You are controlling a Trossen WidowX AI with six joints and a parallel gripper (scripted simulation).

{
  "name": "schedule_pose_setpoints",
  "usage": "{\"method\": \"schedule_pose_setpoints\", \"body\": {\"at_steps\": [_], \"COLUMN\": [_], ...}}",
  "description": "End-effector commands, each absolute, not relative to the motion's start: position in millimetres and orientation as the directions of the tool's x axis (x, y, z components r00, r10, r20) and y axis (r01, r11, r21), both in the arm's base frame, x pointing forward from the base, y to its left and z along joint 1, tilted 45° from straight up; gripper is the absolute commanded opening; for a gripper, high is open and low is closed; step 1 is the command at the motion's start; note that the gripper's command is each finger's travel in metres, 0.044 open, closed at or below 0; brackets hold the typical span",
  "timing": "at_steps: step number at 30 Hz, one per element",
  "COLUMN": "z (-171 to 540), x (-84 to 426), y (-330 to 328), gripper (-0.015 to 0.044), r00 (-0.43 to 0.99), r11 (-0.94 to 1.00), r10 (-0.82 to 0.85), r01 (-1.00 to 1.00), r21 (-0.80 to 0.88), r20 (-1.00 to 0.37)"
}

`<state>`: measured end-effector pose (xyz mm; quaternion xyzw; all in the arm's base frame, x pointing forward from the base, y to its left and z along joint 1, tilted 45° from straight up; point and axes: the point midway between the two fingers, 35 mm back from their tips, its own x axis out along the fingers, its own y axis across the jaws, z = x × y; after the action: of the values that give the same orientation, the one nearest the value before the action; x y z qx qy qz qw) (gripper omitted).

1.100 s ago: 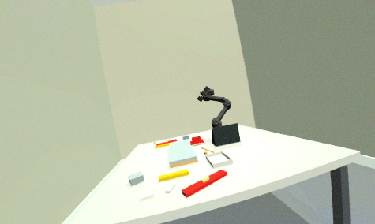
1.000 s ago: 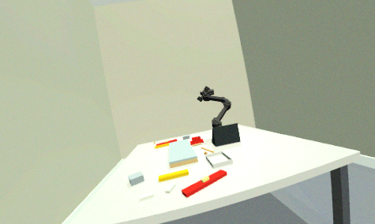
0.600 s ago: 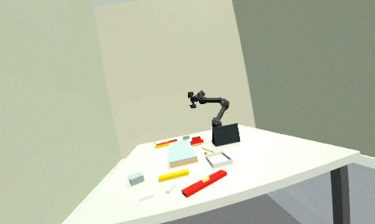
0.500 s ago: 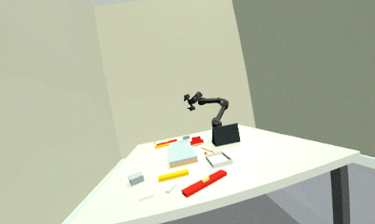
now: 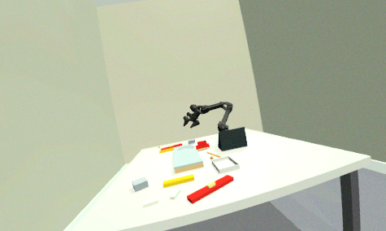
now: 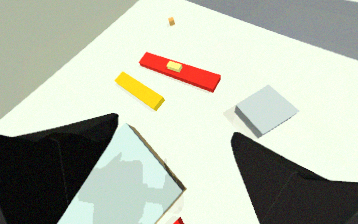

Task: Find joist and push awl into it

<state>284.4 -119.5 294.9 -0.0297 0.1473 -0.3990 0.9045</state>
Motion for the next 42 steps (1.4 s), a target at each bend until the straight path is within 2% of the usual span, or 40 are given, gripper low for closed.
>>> {"method": "schedule_pose_setpoints", "body": {"at_steps": [1, 6, 10, 42], "z": [229, 156, 128, 109], "x": [270, 229, 202, 202], "y": [-116, -111, -109, -122], "gripper": [0.0440, 0.0440, 0.0440, 0.0440], "r00": [0.553, 0.359, 0.240, 0.238], "r11": [0.699, 0.712, 0.708, 0.711], "r10": [-0.715, -0.697, -0.692, -0.689], "r01": [0.567, 0.241, 0.041, 0.042], "r21": [-0.435, -0.660, -0.705, -0.702], "r20": [-0.428, -0.620, -0.681, -0.684]}}
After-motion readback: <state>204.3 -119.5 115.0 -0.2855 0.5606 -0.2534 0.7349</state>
